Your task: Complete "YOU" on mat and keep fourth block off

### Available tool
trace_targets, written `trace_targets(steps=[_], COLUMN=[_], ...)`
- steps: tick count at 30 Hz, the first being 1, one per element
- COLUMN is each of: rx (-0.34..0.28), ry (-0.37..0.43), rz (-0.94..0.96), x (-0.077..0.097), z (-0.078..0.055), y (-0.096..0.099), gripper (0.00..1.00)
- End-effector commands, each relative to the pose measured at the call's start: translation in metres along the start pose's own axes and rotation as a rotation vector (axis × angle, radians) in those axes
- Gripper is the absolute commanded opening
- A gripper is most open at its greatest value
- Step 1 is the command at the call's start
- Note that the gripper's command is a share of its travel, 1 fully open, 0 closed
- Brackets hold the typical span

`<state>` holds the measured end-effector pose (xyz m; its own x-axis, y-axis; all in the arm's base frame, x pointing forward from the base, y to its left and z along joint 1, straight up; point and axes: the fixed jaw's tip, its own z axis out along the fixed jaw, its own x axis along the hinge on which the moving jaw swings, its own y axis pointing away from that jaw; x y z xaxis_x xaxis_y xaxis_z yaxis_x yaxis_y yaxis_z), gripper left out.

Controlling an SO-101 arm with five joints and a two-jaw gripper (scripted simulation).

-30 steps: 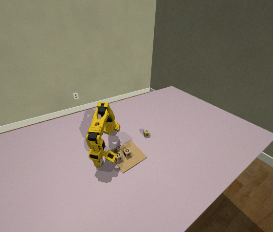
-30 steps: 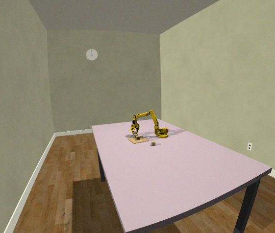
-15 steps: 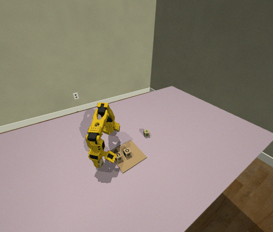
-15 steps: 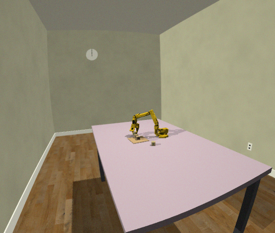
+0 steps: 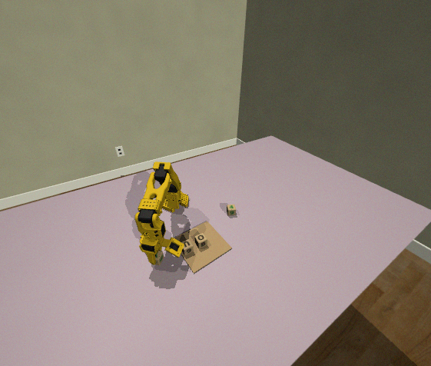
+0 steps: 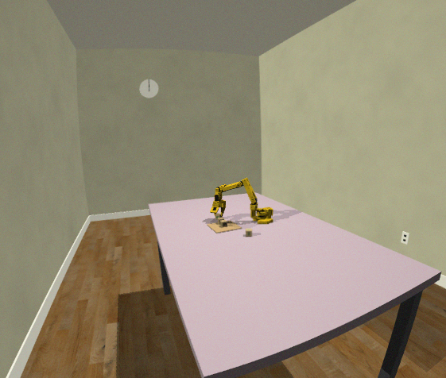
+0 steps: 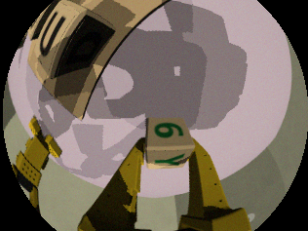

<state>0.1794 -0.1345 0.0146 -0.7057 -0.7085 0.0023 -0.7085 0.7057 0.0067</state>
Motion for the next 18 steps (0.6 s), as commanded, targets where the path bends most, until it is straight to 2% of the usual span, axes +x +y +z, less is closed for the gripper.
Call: trace_targets(steps=[1, 6, 12, 14, 18], rx=[0.125, 0.125, 0.125, 0.125, 0.125], ry=[-0.018, -0.018, -0.018, -0.018, -0.018], rz=[0.000, 0.000, 0.000, 0.000, 0.000], x=[-0.001, -0.001, -0.001, -0.001, 0.000], z=[-0.024, -0.031, -0.048, -0.048, -0.060], y=[-0.018, -0.018, -0.016, -0.016, -0.014], gripper=[0.00, 0.00, 0.00, 0.00, 0.00])
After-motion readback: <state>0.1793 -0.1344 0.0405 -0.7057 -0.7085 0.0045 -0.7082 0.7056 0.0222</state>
